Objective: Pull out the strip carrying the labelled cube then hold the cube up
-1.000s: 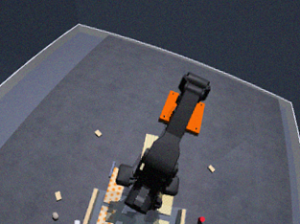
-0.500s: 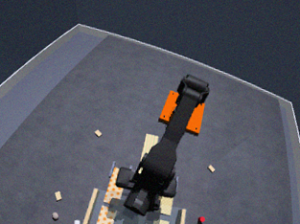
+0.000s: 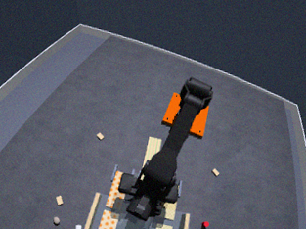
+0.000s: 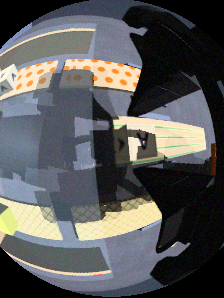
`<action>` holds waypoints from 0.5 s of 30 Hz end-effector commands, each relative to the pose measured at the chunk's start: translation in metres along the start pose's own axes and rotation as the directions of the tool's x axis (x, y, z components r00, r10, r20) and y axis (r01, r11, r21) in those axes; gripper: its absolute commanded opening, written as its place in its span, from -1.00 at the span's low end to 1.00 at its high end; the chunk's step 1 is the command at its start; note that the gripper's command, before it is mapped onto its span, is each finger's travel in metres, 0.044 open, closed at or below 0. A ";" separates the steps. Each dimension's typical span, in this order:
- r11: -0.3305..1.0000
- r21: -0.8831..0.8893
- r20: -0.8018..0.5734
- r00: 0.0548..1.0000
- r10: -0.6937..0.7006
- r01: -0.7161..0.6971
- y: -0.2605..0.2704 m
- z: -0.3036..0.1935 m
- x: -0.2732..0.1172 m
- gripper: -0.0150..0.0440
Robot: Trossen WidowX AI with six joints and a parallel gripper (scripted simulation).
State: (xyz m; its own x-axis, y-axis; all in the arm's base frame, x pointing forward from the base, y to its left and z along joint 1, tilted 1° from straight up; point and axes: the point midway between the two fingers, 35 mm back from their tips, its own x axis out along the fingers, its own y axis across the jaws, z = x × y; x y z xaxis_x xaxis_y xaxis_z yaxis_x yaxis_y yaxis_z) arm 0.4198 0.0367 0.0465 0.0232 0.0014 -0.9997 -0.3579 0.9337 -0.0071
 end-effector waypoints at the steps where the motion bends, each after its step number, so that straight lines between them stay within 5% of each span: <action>1: 1.000 0.005 -0.004 1.000 0.004 -0.004 0.001 -0.001 0.009 0.36; 7: 1.000 0.005 -0.004 1.000 0.004 -0.004 0.001 -0.001 0.011 0.36; 11: 1.000 0.000 -0.004 1.000 0.001 -0.001 0.001 -0.001 0.009 0.00; 15: 1.000 0.000 -0.004 1.000 0.001 -0.001 0.001 -0.001 0.009 -0.09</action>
State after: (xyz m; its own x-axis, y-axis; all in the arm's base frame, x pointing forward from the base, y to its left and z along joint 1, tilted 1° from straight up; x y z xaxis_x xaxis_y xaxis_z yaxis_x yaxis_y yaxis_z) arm 0.4186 0.0368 0.0372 0.0188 0.0011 -0.9998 -0.3579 0.9337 -0.0057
